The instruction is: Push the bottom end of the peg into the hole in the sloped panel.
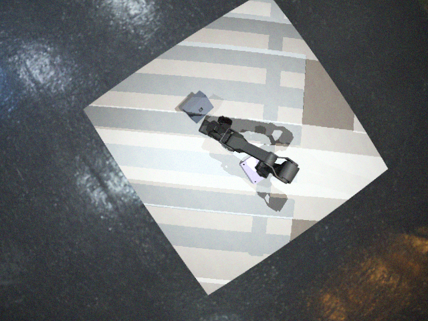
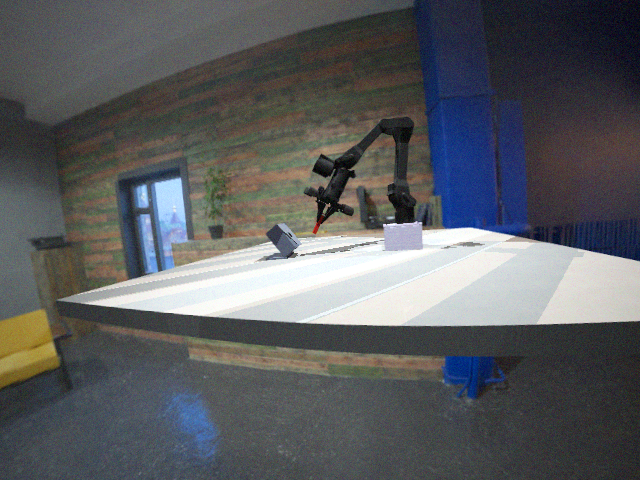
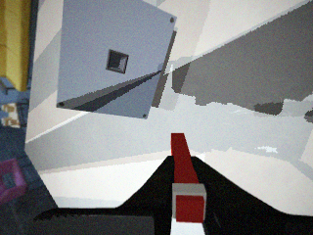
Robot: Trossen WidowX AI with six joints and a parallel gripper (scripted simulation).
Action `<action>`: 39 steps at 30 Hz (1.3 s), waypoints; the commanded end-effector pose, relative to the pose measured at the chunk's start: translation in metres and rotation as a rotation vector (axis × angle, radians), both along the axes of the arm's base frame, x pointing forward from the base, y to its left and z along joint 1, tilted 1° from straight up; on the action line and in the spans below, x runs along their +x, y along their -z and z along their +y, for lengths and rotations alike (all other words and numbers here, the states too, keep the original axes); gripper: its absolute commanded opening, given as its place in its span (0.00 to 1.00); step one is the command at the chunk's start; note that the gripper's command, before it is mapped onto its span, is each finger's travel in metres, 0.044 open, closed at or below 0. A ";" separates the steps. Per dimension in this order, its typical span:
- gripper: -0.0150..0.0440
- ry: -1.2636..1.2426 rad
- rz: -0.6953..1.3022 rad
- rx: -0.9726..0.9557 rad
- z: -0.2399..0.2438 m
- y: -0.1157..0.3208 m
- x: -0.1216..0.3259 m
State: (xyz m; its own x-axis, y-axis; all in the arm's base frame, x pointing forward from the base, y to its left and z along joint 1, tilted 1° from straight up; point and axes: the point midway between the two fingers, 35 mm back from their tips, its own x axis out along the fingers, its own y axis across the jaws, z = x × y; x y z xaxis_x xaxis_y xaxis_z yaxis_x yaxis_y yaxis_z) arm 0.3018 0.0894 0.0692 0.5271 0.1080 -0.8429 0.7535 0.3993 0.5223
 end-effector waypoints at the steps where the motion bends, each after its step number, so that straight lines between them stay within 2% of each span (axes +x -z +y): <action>1: 0.25 0.022 -0.032 0.013 -0.003 -0.003 0.002; 39: 0.25 0.173 -0.257 0.134 -0.024 -0.015 0.007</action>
